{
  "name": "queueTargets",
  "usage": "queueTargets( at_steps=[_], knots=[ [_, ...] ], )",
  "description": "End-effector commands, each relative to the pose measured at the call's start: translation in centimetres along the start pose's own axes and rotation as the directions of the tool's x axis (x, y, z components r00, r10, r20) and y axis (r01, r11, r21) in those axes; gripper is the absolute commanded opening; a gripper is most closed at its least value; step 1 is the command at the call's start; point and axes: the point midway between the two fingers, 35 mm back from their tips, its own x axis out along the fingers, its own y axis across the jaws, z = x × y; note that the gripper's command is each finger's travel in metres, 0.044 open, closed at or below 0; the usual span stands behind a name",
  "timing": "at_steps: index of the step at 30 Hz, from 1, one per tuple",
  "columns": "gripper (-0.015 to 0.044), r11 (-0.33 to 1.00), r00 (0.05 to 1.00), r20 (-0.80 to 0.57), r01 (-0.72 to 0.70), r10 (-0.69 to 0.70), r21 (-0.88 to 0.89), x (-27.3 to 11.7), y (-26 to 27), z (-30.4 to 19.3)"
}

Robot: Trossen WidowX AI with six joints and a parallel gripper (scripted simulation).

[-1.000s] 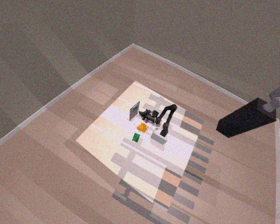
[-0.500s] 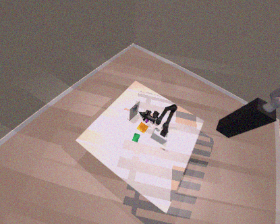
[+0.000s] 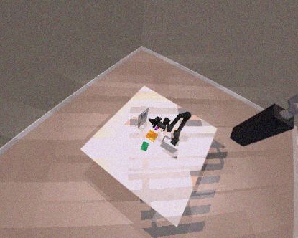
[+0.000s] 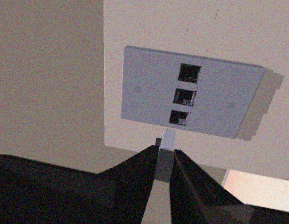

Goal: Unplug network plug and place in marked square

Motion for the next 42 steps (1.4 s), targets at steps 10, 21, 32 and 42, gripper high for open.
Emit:
queueTargets(
  at_steps=[10, 21, 32, 42],
  knots=[
    [0.0, 1.0, 1.0, 0.003, -0.003, 0.003, 0.008, -0.8, 2.7, -0.1],
    [0.0, 1.0, 1.0, 0.003, -0.002, 0.002, 0.01, -1.8, 4.5, -0.2],
    [0.0, 0.979, 0.98, -0.086, 0.168, -0.178, -0.112, -0.9, 0.5, -1.5],
    [0.0, 0.907, 0.904, -0.181, 0.338, -0.387, -0.25, -1.1, -4.5, -2.6]
  ],
)
